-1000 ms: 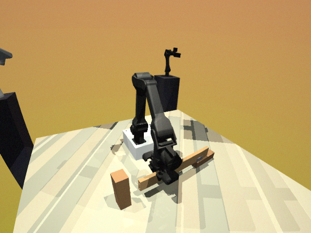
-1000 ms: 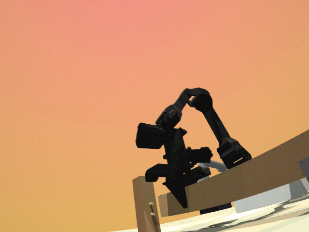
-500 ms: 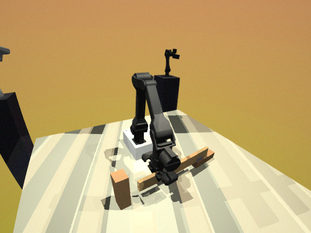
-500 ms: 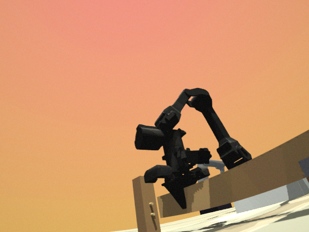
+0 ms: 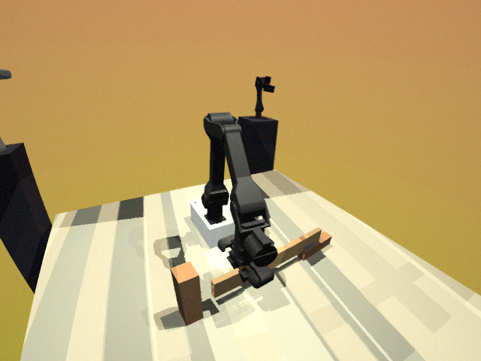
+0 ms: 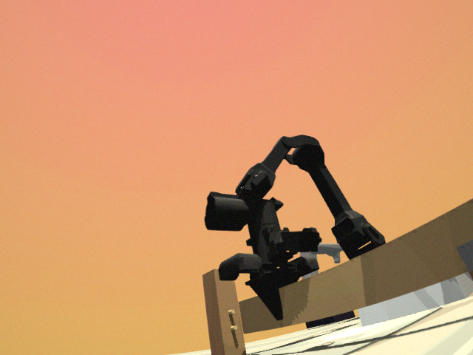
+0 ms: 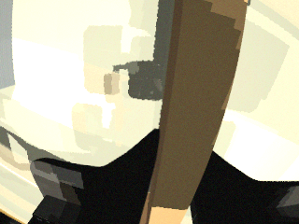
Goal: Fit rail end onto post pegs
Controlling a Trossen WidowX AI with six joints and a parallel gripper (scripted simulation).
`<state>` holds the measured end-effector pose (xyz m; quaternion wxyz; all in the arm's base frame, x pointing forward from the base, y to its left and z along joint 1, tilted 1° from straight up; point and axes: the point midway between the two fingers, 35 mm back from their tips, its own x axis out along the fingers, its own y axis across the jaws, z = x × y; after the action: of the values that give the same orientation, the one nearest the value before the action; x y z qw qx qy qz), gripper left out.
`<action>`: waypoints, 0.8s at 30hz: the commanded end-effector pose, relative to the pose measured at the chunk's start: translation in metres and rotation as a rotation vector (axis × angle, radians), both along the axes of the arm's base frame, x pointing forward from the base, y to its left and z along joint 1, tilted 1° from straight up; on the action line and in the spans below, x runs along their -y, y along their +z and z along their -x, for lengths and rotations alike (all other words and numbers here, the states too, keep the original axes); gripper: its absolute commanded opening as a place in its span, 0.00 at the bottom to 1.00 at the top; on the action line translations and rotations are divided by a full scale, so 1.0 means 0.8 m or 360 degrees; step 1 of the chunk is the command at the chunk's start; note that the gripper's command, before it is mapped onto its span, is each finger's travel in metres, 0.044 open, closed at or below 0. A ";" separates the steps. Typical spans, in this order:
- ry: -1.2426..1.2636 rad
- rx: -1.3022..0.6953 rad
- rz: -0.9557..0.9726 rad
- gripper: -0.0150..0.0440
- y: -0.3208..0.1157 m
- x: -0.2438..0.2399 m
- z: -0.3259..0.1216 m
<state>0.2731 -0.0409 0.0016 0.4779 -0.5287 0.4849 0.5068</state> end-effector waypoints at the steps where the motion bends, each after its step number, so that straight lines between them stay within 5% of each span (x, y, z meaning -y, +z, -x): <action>1: 0.0003 0.0006 0.0000 0.25 0.002 0.002 -0.002; 24: 0.0003 0.0006 0.0001 0.25 0.001 0.011 -0.002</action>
<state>0.2734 -0.0483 0.0021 0.4780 -0.5285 0.4853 0.5066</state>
